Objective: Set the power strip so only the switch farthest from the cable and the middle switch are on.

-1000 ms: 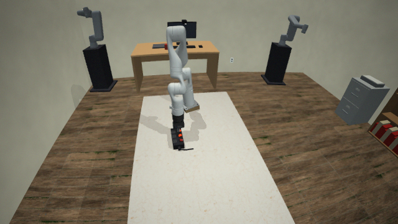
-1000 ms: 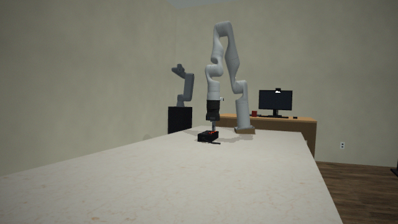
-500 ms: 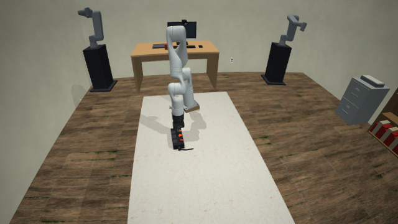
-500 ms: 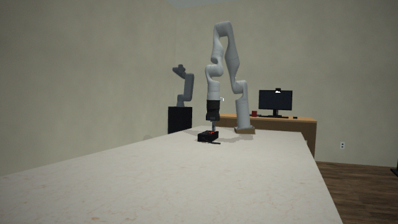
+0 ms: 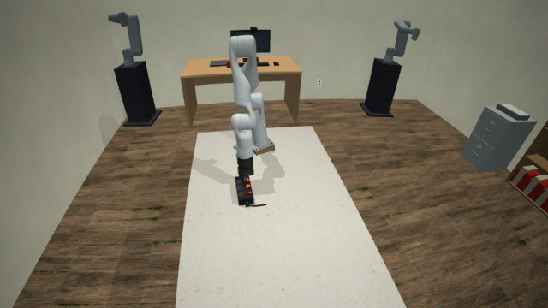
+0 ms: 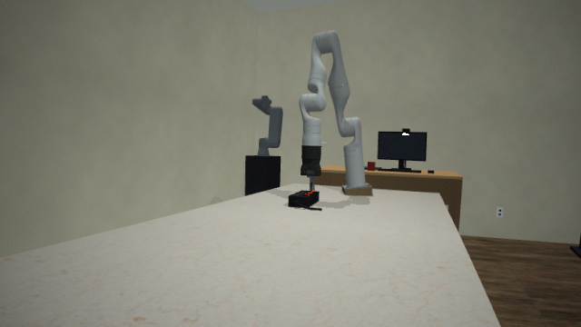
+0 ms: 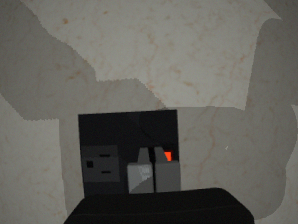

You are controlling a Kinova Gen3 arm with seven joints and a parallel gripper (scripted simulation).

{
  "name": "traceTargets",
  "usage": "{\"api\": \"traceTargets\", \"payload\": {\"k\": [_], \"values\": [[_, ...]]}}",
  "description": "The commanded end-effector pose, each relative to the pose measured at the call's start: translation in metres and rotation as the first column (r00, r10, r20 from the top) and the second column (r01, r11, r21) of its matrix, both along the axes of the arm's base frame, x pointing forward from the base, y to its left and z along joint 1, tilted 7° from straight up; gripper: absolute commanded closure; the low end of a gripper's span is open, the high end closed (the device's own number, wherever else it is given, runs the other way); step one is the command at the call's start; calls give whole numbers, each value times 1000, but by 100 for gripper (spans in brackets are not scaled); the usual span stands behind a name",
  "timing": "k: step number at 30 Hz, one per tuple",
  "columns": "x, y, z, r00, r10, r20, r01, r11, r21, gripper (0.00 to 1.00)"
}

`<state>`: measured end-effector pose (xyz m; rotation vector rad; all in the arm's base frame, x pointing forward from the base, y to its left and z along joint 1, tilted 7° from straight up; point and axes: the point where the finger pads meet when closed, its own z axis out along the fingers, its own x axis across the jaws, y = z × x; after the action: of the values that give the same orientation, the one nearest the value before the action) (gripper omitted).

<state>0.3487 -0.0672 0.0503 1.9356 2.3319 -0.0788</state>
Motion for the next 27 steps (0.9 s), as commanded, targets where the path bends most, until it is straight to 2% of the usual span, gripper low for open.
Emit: {"api": "traceTargets", "payload": {"k": [1,13,27], "values": [[1,0,3,1000,0,4,0,1000,0,100],[-1,4,34,1000,0,4,0,1000,0,100],[-1,4,36,1000,0,4,0,1000,0,100]]}}
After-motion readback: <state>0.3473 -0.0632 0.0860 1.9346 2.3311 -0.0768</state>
